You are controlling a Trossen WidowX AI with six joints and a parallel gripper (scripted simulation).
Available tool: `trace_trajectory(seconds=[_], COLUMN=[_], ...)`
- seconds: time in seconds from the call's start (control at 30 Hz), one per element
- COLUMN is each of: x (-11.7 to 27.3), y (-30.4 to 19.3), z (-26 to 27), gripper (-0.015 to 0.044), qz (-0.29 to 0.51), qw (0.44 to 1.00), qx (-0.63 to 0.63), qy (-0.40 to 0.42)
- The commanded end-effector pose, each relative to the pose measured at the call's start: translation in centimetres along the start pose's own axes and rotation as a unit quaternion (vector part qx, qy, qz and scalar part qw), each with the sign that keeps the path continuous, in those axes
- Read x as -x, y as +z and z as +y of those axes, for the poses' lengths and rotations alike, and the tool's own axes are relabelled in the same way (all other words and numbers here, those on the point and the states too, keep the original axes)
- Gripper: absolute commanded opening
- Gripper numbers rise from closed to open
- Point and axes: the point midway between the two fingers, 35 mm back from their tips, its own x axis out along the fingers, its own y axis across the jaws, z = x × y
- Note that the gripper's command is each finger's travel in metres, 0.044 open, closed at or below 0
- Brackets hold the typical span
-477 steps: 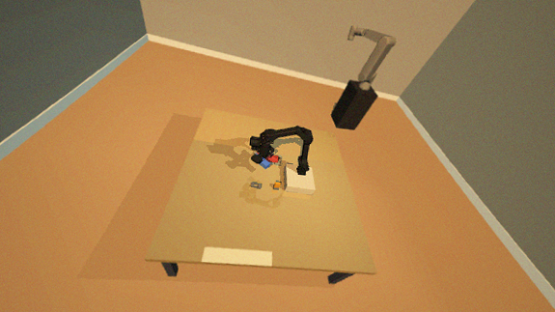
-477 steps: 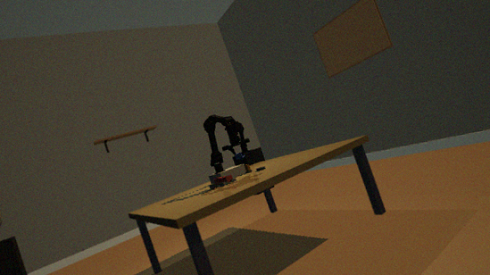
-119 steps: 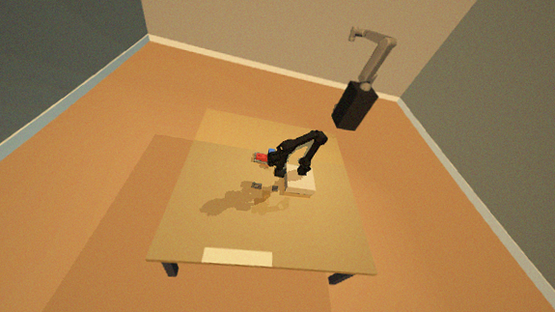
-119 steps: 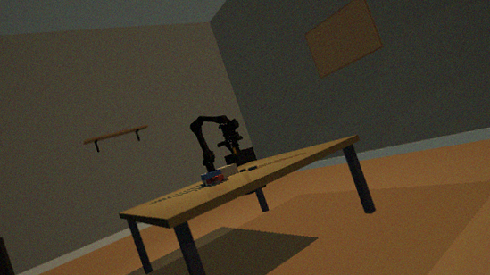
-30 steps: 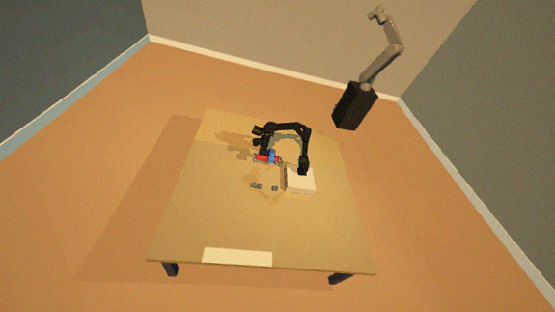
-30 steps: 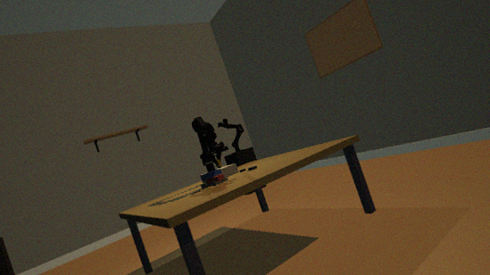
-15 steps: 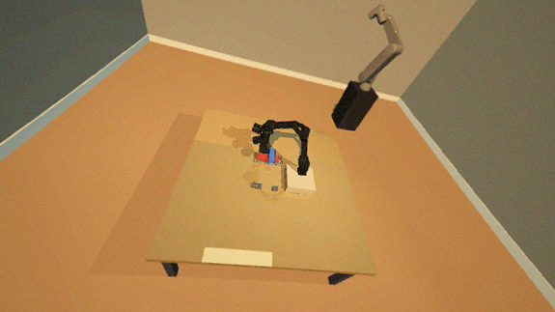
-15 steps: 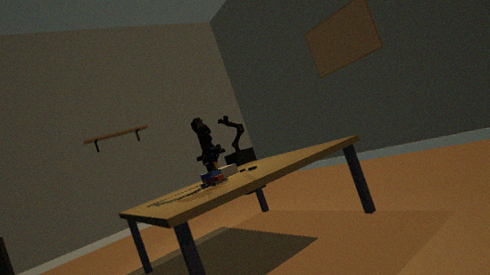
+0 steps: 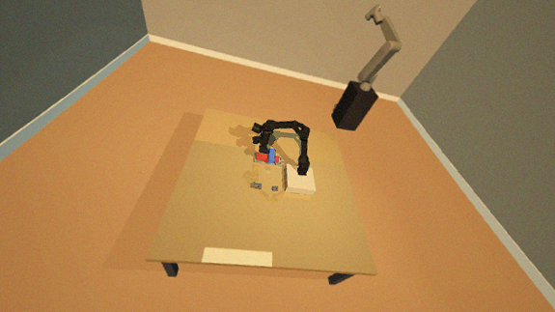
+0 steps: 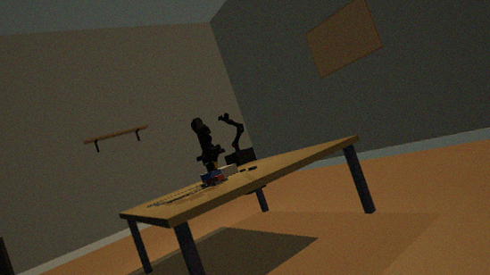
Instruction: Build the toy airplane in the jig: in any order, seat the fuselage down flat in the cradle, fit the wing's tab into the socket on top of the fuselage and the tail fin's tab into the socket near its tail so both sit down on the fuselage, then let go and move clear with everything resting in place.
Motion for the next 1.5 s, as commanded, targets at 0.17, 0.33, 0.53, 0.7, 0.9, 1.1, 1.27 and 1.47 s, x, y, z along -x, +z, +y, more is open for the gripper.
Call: trace_trajectory(seconds=[0.17,0.33,0.53,0.7,0.9,1.1,1.27,1.47], x=[-0.7,-1.5,-2.5,-3.3,-4.0,-3.8,-3.8,-3.8], y=[0.1,0.1,0.1,0.1,0.1,0.1,0.1,0.1], z=[-0.2,-0.2,-0.2,-0.2,-0.2,-0.1,-0.1,-0.1], gripper=[0.0065,0.0065,0.0065,0.0065,0.0065,0.0039,0.0,0.0131], qz=[0.0,0.0,0.0,0.0,0.0,-0.001,-0.001,-0.001], qw=[1.0,1.0,1.0,1.0,1.0,1.0,1.0,1.0], qx=[0.001,0.001,0.001,0.001,0.001,0.0,0.0,0.0], qy=[-0.003,-0.003,-0.003,-0.003,-0.003,0.0,0.0,0.0])
